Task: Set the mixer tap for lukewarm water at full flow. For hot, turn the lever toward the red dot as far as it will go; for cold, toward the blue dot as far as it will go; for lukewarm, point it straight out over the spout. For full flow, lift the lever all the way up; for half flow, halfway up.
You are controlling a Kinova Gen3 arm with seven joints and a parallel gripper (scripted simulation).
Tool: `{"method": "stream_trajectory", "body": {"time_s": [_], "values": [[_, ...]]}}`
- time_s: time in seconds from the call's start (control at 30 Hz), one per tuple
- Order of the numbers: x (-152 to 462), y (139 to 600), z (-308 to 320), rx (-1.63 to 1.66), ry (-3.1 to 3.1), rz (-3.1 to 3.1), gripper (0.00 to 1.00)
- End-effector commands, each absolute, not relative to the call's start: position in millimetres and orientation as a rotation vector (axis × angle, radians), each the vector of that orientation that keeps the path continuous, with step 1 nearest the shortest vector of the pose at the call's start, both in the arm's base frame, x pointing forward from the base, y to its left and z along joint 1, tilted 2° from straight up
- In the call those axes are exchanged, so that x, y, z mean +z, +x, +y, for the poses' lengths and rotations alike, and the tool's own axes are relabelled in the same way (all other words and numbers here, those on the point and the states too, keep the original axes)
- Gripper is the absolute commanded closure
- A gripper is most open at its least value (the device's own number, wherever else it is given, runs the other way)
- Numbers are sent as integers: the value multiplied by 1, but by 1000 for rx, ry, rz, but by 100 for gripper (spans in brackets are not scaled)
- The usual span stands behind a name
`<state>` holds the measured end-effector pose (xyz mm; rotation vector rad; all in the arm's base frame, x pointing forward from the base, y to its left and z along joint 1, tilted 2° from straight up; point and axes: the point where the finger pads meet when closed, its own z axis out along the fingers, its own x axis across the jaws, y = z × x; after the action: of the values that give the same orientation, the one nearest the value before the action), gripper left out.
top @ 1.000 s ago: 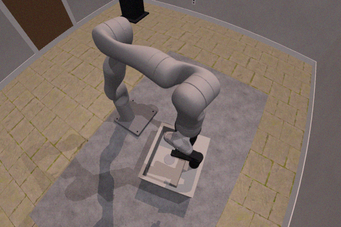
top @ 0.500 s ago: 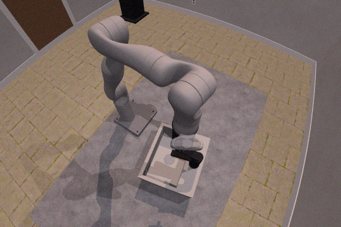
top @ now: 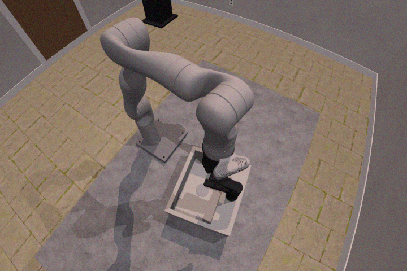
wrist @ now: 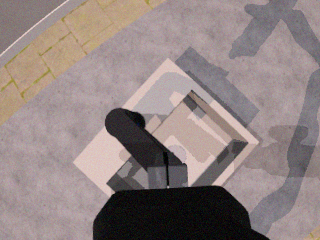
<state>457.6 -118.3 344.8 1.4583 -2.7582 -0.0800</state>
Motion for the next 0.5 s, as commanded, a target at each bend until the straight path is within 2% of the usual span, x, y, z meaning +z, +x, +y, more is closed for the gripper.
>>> {"method": "stream_trajectory", "body": {"time_s": [0.0,0.47], "values": [[347,456,-119,-77,1545,-2718,100],[350,454,-112,-70,1977,-2432,100]]}}
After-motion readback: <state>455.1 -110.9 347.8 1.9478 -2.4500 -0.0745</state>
